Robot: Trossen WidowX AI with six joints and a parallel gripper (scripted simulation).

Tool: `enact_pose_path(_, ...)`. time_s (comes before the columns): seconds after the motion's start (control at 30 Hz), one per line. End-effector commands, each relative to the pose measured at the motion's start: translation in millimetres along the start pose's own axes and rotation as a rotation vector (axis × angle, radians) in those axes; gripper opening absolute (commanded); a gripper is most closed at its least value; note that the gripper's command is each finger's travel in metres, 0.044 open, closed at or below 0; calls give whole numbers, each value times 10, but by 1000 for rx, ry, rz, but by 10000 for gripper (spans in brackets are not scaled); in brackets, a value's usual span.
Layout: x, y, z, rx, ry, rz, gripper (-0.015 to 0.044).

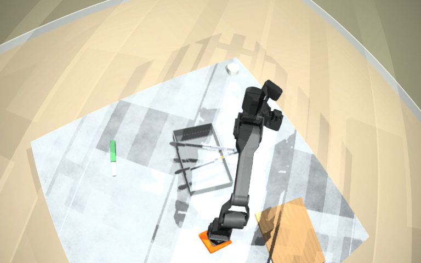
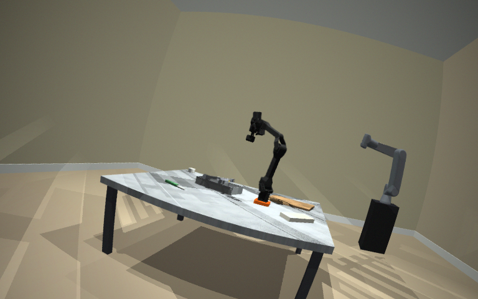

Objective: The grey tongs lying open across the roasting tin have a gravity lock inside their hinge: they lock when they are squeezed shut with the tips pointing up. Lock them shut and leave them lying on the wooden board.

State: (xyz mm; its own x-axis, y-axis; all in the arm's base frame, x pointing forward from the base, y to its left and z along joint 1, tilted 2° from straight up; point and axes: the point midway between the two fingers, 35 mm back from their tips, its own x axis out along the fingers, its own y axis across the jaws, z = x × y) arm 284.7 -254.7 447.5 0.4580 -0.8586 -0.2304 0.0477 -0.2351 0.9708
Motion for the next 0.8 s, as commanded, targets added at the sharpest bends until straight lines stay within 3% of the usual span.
enact_pose_path(0.0, 256, -563, -314, -174, 80, -201, 440)
enact_pose_path(0.27, 432, -1862, -742, -503, 268, -659, 440)
enact_pose_path(0.57, 78, -3160, -888, -777, 499, -1217, 440)
enact_pose_path(0.77, 34, -3239, -888, -791, 516, -1261, 440)
